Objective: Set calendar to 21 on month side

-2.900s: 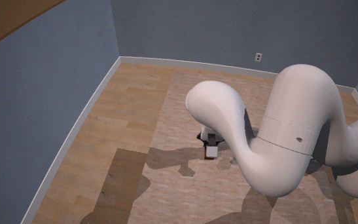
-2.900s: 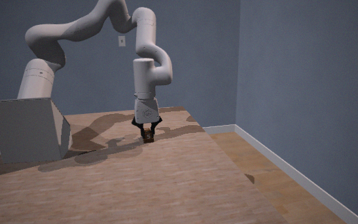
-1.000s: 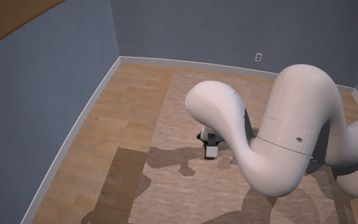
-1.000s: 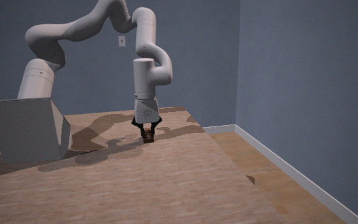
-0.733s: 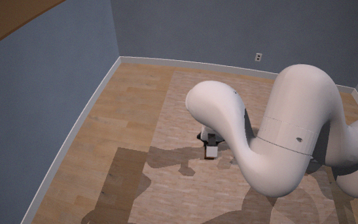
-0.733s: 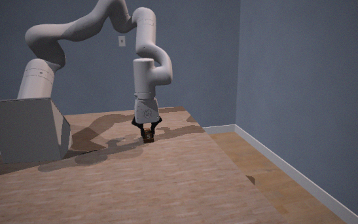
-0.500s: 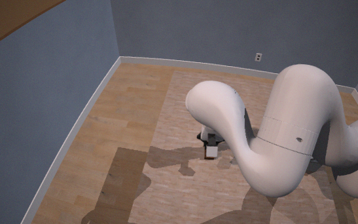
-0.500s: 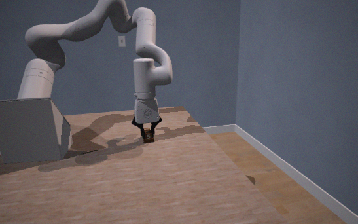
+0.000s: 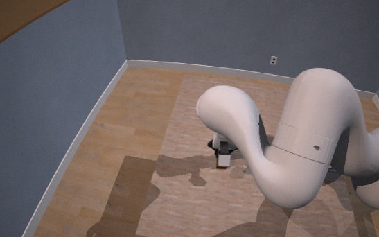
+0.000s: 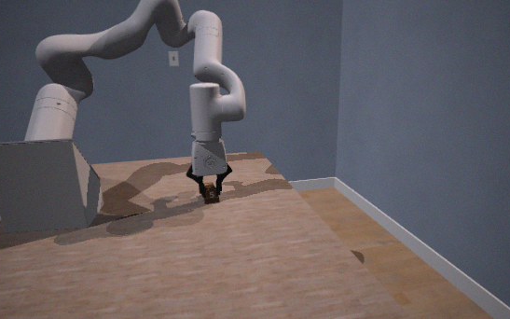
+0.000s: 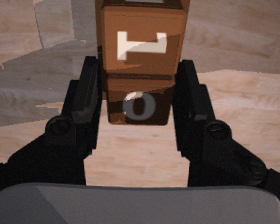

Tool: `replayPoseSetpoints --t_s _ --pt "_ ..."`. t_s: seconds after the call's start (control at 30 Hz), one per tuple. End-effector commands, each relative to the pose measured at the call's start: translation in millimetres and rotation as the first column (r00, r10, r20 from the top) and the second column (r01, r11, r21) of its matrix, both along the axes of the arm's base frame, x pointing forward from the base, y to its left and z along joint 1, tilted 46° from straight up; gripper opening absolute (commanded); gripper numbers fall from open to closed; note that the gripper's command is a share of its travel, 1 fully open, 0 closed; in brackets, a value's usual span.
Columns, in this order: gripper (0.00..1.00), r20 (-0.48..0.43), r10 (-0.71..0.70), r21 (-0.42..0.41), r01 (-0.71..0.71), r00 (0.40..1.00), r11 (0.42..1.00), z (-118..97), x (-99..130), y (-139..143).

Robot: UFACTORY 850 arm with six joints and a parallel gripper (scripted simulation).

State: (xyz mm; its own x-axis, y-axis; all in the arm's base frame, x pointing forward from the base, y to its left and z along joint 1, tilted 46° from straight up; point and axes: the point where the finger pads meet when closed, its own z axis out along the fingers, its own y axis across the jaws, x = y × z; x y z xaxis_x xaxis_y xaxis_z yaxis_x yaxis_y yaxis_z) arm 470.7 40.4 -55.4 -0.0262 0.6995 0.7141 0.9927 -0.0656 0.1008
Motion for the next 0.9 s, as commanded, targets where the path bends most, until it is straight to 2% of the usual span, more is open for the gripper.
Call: replayPoseSetpoints --t_s 0.0,0.03,0.07,0.57,0.87 --pt "0.45 0.001 -0.001 0.0 0.001 1.0 1.0 0 1 -1" --pt "0.45 0.001 -0.001 0.0 0.001 1.0 1.0 0 1 -1" --pt "0.49 0.001 -0.001 0.0 0.001 1.0 1.0 0 1 -1" --pt "0.49 0.001 -0.001 0.0 0.001 1.0 1.0 3 0 -3" --pt "0.49 0.001 -0.001 0.0 0.001 1.0 1.0 28 -4 -29"
